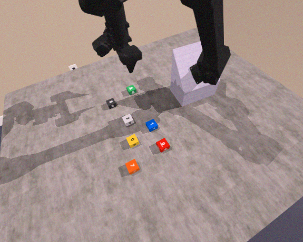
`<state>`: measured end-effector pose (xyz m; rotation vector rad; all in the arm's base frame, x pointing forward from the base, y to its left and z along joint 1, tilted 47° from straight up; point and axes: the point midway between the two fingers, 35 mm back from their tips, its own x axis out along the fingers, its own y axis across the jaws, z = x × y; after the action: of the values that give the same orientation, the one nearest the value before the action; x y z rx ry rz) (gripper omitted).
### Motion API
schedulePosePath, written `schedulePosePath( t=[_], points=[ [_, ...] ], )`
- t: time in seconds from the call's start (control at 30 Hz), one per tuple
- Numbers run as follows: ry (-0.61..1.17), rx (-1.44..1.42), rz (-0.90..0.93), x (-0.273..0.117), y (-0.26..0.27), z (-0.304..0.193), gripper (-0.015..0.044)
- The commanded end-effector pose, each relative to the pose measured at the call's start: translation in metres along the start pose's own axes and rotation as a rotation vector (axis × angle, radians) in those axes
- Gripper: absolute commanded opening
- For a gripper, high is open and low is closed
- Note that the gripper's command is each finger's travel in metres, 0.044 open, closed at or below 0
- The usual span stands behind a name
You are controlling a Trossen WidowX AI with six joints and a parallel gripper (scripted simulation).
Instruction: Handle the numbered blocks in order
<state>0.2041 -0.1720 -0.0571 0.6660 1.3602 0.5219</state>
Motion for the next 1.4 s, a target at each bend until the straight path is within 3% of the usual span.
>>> schedulePosePath(
  t=[0.0, 0.43, 0.77, 1.37],
  points=[
    [-0.003, 0.003, 0.014, 0.001, 0.001, -0.002, 0.0400],
    [-0.002, 0.003, 0.013, 0.001, 0.003, 0.000, 0.0400],
    [-0.005, 0.002, 0.021, -0.001, 0.129, 0.072, 0.0400],
    [-0.005, 0.002, 0.022, -0.001, 0.131, 0.073, 0.0400]
  ],
)
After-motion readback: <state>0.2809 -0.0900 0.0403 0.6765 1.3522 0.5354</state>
